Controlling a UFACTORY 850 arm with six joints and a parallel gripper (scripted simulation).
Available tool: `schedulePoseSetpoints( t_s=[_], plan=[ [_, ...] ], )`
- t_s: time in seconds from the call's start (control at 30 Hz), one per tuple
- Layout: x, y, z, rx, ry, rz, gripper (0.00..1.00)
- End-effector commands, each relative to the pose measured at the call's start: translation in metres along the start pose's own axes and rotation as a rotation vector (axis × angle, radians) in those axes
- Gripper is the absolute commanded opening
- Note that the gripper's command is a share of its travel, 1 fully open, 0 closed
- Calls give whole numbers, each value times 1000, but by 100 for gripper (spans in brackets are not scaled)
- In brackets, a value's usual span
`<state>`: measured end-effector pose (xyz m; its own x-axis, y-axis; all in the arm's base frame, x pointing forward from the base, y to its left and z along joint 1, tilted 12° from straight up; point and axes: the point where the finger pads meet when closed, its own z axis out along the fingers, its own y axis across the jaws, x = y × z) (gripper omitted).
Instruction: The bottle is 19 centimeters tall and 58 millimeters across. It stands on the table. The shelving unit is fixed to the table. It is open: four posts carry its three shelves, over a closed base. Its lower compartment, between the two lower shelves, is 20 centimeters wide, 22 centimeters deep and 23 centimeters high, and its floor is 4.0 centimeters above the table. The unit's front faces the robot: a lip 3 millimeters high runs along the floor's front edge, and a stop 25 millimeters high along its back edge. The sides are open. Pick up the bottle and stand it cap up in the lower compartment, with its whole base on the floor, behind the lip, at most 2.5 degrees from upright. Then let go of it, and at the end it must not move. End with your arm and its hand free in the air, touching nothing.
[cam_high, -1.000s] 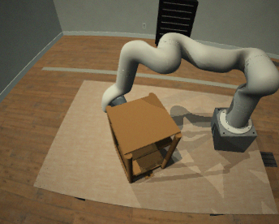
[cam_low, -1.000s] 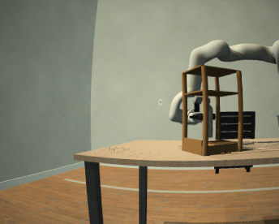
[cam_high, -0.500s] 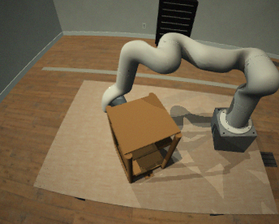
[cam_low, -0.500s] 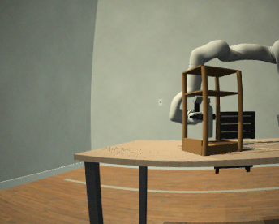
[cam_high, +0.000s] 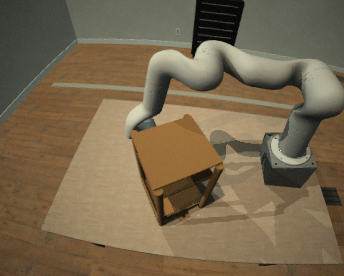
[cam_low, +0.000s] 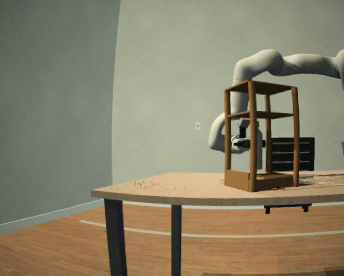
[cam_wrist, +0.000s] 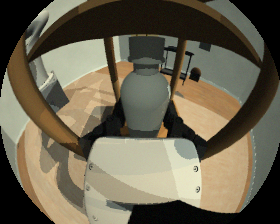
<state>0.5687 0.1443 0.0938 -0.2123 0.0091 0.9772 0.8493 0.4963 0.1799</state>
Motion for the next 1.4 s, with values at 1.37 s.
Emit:
schedulePoseSetpoints(
  t_s=[1.37],
  plan=[
    [-22, 1, 0, 0, -1, -2, 33]
  ],
)
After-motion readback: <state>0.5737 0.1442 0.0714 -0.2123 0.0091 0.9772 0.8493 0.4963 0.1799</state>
